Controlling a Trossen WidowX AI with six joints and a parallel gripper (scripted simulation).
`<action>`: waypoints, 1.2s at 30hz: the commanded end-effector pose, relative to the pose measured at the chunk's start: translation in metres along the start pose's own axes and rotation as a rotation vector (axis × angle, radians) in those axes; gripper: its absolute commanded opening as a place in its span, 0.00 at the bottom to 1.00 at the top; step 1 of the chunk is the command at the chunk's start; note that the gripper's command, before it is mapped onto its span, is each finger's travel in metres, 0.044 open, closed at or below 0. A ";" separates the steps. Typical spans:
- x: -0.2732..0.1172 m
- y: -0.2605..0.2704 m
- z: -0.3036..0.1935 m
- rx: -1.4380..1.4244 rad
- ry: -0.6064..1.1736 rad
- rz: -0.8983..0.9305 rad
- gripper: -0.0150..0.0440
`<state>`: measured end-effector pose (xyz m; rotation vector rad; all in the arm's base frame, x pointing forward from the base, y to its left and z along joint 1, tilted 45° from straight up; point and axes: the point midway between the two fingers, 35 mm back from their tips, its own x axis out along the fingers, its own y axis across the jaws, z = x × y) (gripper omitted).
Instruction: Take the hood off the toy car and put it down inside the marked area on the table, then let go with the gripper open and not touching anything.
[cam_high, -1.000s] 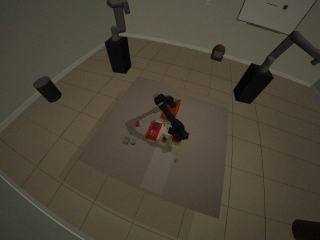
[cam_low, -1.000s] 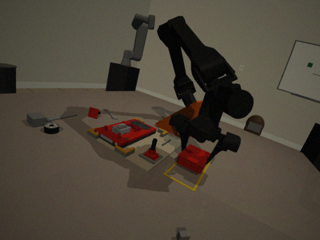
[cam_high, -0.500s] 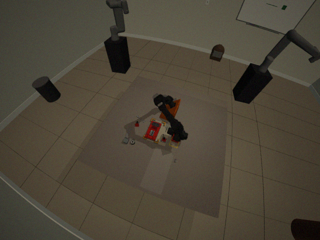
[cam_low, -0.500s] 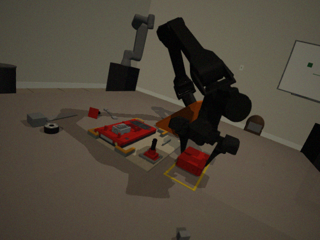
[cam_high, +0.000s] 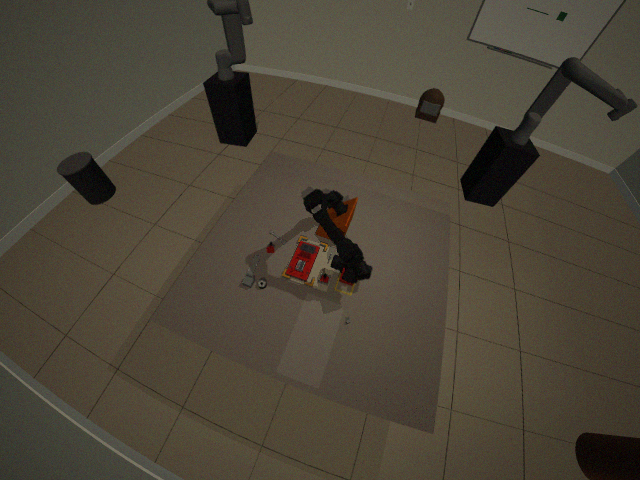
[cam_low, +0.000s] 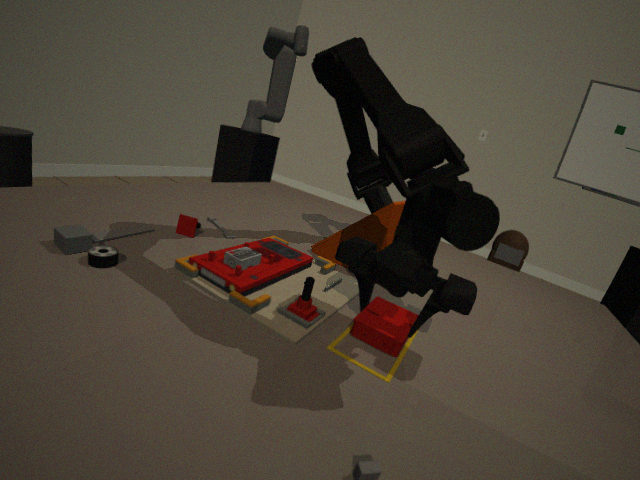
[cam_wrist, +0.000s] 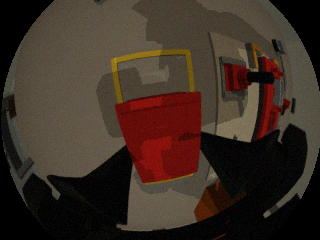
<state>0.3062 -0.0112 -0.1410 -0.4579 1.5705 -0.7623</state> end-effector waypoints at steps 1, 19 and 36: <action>0.002 0.000 0.000 -0.004 -0.001 -0.002 0.25; 0.001 0.000 0.000 0.000 0.000 0.000 0.97; -0.070 0.001 0.000 -0.001 0.002 -0.003 1.00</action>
